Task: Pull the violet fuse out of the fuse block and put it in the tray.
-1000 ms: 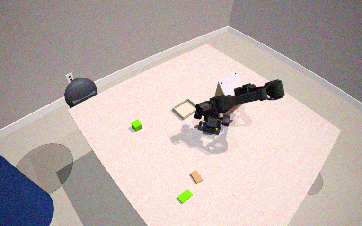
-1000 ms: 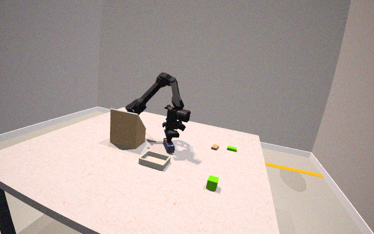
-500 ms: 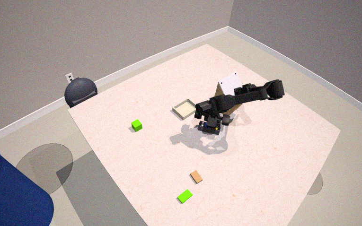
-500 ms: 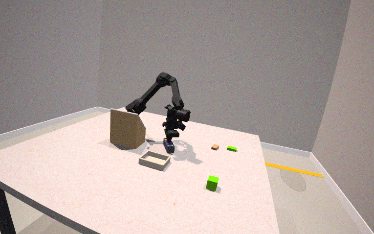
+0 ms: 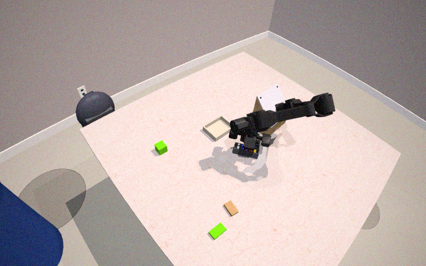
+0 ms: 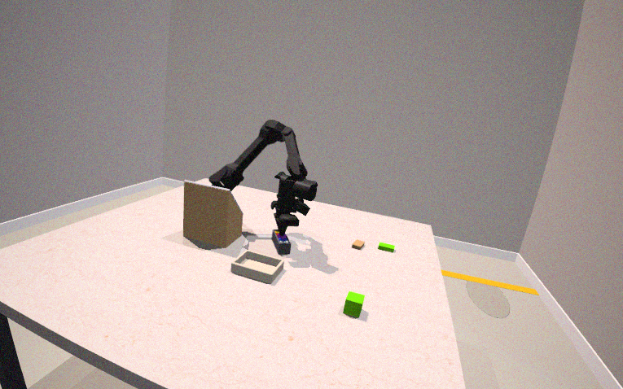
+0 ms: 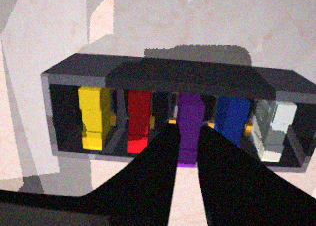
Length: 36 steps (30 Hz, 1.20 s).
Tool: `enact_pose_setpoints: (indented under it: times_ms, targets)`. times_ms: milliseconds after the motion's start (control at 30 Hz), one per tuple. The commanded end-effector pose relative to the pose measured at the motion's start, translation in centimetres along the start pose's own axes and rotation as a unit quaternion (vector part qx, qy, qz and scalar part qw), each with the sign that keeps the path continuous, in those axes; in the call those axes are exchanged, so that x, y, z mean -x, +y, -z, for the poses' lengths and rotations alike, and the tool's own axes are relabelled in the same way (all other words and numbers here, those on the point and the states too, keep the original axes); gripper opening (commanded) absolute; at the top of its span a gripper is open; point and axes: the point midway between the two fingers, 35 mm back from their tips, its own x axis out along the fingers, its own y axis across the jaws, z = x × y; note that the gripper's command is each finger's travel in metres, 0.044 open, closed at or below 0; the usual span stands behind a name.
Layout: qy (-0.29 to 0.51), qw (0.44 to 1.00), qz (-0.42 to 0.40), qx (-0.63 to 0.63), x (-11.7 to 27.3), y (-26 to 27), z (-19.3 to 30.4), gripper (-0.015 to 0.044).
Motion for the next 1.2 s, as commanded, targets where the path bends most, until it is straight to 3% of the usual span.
enact_pose_setpoints:
  times_ms: [0, 1167]
  targets:
    - [0.001, 1.000, 0.002, 0.001, 0.3, -0.1, 0.0, 0.0000]
    - [0.000, 1.000, 0.001, 0.001, 2.0, -0.1, 0.0, 0.0000]
